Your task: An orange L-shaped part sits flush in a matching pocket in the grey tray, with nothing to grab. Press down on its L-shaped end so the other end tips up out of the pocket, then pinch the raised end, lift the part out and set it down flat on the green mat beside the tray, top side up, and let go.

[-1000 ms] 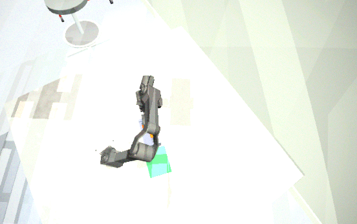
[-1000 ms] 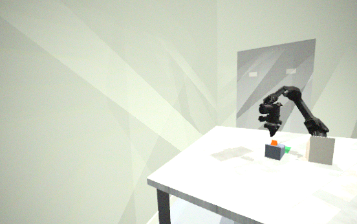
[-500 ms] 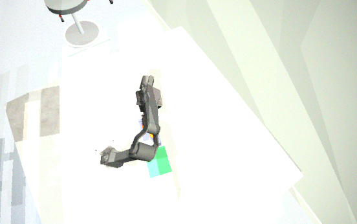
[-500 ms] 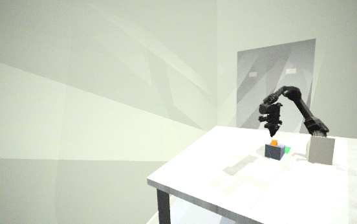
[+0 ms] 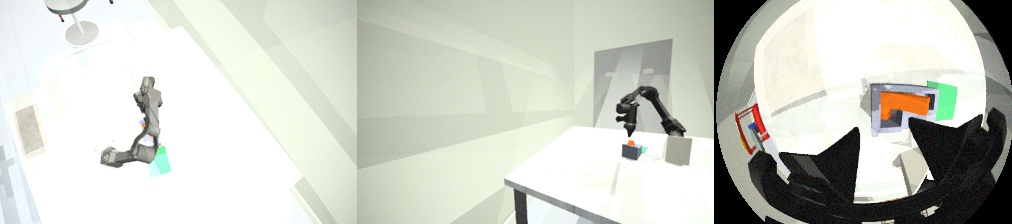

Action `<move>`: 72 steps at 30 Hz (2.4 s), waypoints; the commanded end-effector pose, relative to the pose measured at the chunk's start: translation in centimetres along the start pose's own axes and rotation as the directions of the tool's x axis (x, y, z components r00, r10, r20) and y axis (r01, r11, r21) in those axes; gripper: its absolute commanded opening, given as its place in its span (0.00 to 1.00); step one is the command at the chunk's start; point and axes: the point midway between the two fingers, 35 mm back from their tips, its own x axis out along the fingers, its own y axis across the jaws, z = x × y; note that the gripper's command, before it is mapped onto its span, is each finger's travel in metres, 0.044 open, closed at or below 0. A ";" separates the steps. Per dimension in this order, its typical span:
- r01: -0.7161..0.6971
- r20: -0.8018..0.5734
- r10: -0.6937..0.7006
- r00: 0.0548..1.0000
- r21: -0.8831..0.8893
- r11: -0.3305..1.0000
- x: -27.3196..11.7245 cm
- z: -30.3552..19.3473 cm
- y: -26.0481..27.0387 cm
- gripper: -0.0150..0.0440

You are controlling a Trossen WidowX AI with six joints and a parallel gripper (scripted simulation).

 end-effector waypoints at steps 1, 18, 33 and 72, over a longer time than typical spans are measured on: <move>0.006 -0.005 -0.007 1.000 -0.207 0.978 0.1 0.1 -1.3 0.73; -0.018 -0.022 -0.021 1.000 -0.987 0.160 0.4 -0.5 -7.4 0.73; -0.018 -0.021 -0.022 1.000 -0.987 0.161 3.5 -0.5 -7.5 0.73; -0.017 -0.020 -0.019 1.000 -0.986 0.164 8.0 -0.6 -7.6 0.53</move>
